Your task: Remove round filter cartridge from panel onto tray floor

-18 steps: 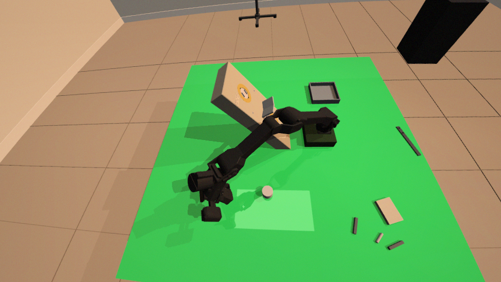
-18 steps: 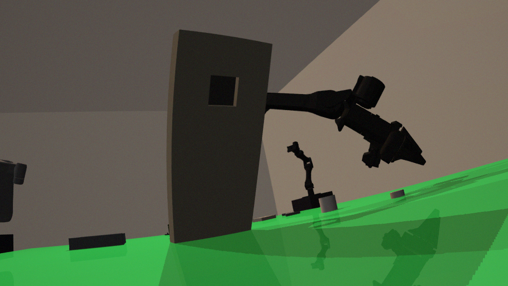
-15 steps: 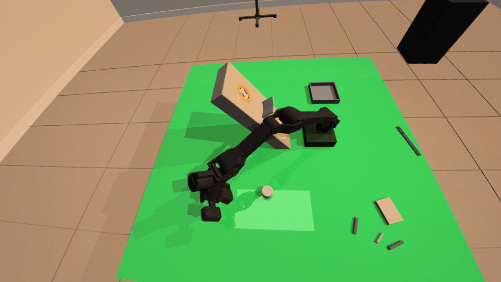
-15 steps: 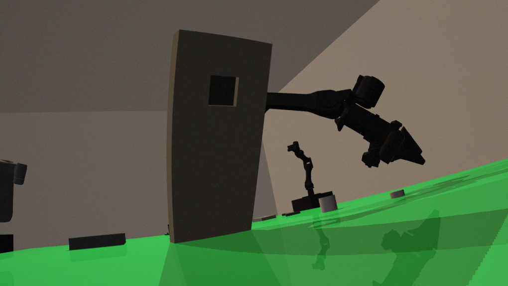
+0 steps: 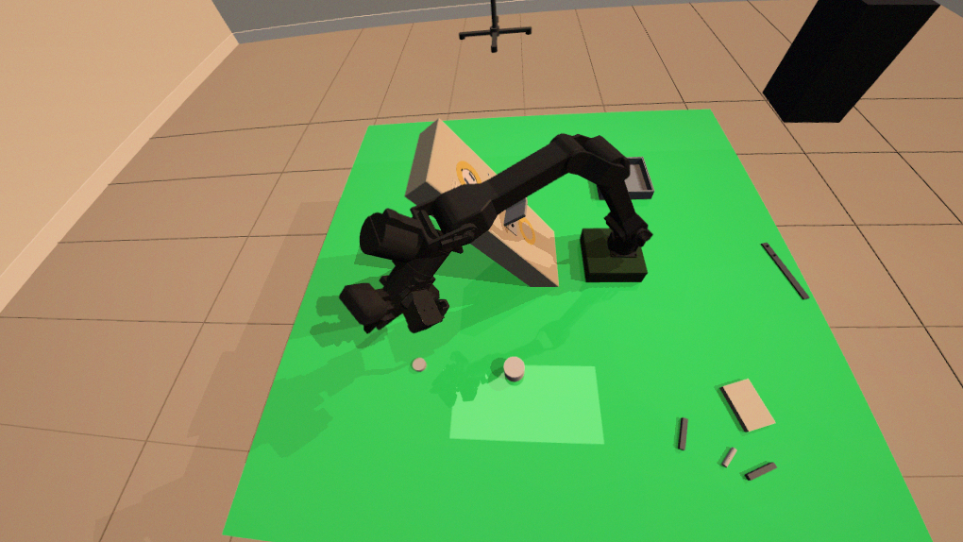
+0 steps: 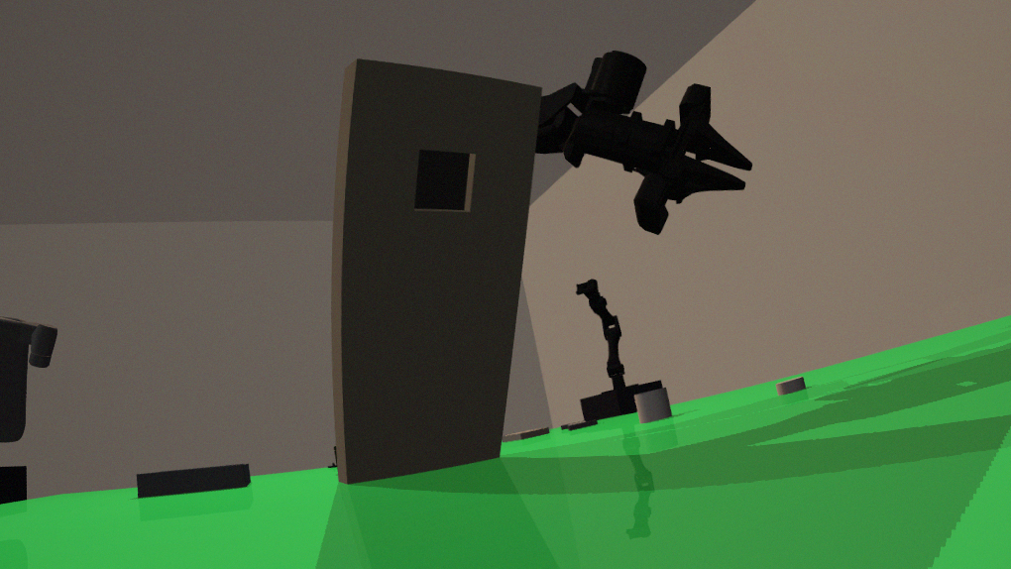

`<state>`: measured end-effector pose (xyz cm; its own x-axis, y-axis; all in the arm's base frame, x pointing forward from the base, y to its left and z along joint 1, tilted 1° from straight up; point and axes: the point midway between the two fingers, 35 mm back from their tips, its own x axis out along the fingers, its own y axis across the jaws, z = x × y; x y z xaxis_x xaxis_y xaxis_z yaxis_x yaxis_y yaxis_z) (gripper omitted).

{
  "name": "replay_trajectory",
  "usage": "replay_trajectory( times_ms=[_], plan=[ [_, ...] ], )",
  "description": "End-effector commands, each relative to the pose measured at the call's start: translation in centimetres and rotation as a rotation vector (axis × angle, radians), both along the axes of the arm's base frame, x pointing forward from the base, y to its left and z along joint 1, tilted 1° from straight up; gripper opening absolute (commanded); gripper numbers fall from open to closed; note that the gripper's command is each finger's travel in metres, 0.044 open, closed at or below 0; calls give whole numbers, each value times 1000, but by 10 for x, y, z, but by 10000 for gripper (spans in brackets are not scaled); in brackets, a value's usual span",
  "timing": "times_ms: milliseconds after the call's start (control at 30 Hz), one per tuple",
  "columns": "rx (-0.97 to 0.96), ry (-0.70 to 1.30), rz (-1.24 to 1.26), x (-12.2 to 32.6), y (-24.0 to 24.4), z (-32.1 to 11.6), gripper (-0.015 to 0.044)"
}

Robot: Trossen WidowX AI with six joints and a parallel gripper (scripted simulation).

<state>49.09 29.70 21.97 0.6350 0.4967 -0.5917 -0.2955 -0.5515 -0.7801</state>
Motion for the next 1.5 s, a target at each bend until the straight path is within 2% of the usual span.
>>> replay_trajectory(
  times_ms=[0,567,1033,1467],
  plan=[
    [268,170,-286,-28,-50,41,112],
    [1128,494,-983,-127,-181,125,112],
    [1868,657,-1710,-203,-287,80,112],
    [1890,657,-1726,-206,-289,79,112]
  ],
)
